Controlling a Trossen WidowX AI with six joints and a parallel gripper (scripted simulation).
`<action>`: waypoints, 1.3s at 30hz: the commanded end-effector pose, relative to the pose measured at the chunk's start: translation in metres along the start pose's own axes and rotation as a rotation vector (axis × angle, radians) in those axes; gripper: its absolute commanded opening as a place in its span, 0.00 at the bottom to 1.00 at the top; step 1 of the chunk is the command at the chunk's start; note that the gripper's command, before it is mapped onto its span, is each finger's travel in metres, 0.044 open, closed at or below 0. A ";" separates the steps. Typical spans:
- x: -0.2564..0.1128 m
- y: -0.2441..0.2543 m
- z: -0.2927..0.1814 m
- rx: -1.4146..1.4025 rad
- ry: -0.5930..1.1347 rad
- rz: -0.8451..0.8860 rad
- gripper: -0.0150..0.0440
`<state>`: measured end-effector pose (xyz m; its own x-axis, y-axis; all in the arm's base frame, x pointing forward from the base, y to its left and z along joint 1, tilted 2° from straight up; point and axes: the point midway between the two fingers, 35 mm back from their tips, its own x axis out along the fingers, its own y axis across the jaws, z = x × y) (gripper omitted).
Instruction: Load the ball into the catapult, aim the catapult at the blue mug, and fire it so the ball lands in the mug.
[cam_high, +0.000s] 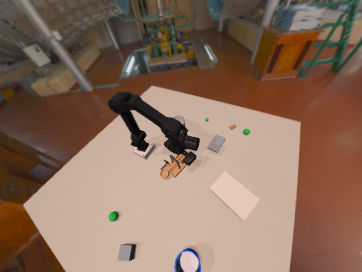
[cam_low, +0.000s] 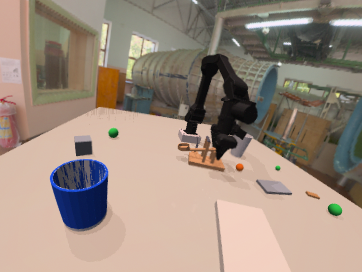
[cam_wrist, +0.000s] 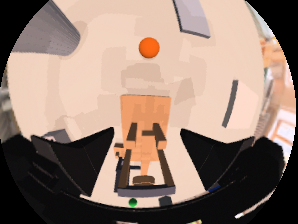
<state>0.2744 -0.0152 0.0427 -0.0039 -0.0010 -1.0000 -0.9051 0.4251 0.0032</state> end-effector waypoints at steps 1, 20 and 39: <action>0.009 0.001 0.000 -0.001 -0.001 0.006 1.00; 0.017 0.002 -0.001 -0.001 0.001 0.002 0.60; -0.033 -0.002 -0.008 0.048 0.001 0.005 0.25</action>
<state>0.2739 -0.0158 0.0700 -0.0072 0.0023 -1.0000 -0.9033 0.4290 0.0075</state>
